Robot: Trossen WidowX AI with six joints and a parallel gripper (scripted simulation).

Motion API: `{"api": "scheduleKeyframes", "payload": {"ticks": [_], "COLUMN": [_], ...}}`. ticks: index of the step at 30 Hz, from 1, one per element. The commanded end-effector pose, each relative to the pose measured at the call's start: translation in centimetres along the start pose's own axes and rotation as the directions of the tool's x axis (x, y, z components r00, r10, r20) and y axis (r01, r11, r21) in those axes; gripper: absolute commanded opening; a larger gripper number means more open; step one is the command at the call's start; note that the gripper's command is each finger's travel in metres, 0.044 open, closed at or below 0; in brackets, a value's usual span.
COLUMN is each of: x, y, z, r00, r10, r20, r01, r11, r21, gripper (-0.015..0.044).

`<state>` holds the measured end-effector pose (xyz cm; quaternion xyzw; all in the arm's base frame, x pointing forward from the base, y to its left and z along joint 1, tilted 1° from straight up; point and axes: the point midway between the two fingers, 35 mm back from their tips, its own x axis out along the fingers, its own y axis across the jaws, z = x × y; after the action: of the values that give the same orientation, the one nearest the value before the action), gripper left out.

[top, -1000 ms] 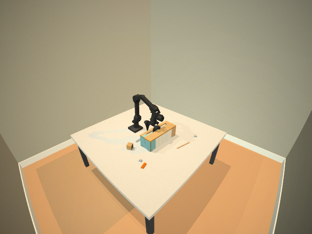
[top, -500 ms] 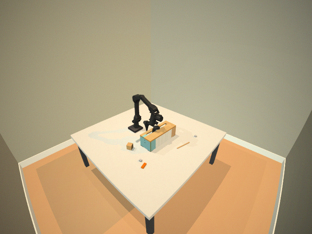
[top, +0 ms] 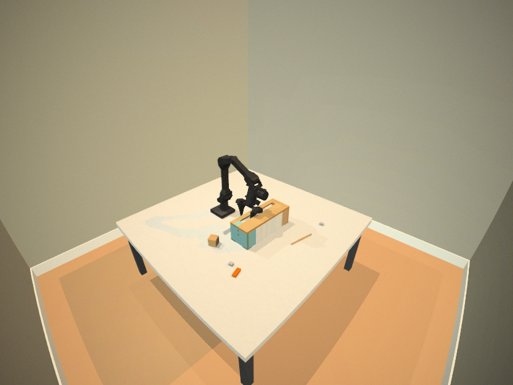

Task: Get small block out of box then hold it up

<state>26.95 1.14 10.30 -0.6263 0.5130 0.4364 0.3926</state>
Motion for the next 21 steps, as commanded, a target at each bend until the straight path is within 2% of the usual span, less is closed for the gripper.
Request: {"api": "scheduleKeyframes", "payload": {"ticks": [1, 21], "x": [0.1, 1.3], "y": [0.1, 0.1], "z": [0.3, -3.4], "r00": [1.0, 1.0], "r10": [0.007, 0.007], "r20": [-0.004, -0.008], "r01": [-0.007, -0.007], "r11": [1.0, 1.0], "r21": [0.003, 0.003], "gripper": [0.04, 0.04]}}
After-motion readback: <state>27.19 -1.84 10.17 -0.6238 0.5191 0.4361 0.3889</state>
